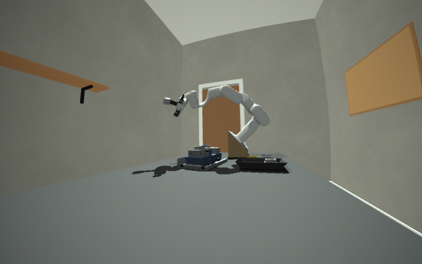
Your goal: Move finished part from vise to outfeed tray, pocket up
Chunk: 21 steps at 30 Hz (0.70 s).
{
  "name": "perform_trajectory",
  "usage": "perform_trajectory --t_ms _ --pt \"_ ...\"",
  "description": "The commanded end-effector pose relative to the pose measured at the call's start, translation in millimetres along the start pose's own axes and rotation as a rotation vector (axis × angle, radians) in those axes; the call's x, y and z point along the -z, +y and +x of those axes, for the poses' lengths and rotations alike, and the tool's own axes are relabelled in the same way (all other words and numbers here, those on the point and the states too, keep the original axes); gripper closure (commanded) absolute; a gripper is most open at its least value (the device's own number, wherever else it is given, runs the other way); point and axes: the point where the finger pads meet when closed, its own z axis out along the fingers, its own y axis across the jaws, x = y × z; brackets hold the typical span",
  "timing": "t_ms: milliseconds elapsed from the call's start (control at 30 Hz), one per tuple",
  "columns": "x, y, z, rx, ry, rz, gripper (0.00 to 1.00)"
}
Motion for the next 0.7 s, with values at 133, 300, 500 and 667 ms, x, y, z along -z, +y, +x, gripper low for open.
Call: perform_trajectory --t_ms 133,300,500,667 --pt "1.1 -2.6 1.2 0.005 0.002 0.000 0.00" --pt "1.1 -2.6 1.2 0.005 0.002 0.000 0.00" --pt "1.1 -2.6 1.2 0.005 0.002 0.000 0.00" --pt "-3.5 -1.9 -1.9 -0.015 -0.010 -0.016 0.00"
